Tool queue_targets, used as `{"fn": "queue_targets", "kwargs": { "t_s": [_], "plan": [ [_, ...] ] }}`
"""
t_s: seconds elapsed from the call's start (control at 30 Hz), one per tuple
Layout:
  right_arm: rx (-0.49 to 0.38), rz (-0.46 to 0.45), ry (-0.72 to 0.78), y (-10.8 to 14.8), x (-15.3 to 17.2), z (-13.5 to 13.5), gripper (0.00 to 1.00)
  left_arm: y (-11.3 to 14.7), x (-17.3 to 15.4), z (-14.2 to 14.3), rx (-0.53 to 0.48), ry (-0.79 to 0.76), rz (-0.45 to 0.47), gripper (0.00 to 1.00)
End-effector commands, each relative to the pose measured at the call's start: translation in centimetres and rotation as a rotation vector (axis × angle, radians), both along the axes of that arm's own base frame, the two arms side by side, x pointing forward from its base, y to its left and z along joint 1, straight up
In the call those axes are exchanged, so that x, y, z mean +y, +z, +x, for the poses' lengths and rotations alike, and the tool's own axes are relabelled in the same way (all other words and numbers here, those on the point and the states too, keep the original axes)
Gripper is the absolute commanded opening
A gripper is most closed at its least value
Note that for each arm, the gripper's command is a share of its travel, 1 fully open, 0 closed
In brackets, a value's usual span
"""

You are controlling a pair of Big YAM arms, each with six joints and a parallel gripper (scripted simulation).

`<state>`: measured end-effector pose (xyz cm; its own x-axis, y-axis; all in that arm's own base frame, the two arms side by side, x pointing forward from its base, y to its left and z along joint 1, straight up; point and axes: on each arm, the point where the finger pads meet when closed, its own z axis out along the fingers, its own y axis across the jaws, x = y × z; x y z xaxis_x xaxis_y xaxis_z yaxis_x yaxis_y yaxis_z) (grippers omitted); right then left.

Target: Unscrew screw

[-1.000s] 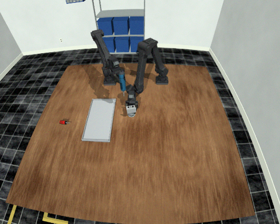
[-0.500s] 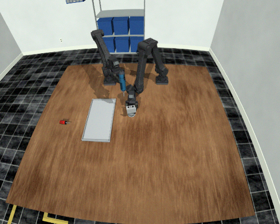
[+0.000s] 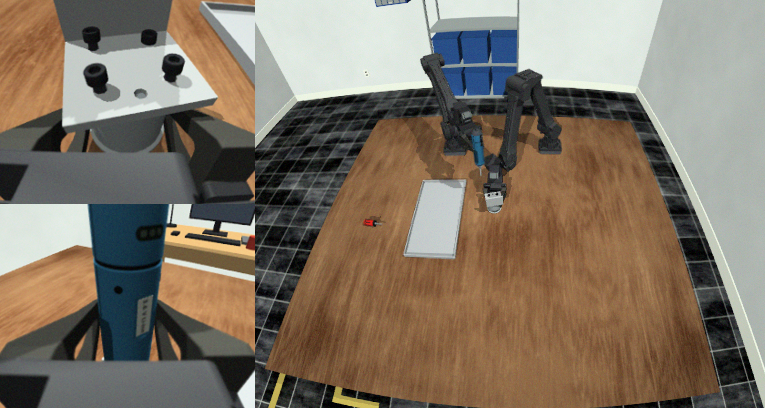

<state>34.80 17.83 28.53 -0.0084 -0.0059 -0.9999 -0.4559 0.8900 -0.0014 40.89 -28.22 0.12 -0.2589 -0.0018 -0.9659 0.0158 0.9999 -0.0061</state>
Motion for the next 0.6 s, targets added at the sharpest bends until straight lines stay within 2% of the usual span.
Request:
{"fn": "queue_targets", "kwargs": {
  "t_s": [0.0, 0.57],
  "plan": [
    [-0.099, 0.044, -0.016, 5.0, 0.0, 1.3, 0.42, 0.7, -0.6, 0.4, -0.018, -0.003, -0.014, 0.59],
    [-0.098, 0.044, -0.016, 4.9, 0.7, 2.7, 0.42, 0.7, -0.6, 0.4, -0.018, -0.003, -0.014, 0.59]
  ]
}}
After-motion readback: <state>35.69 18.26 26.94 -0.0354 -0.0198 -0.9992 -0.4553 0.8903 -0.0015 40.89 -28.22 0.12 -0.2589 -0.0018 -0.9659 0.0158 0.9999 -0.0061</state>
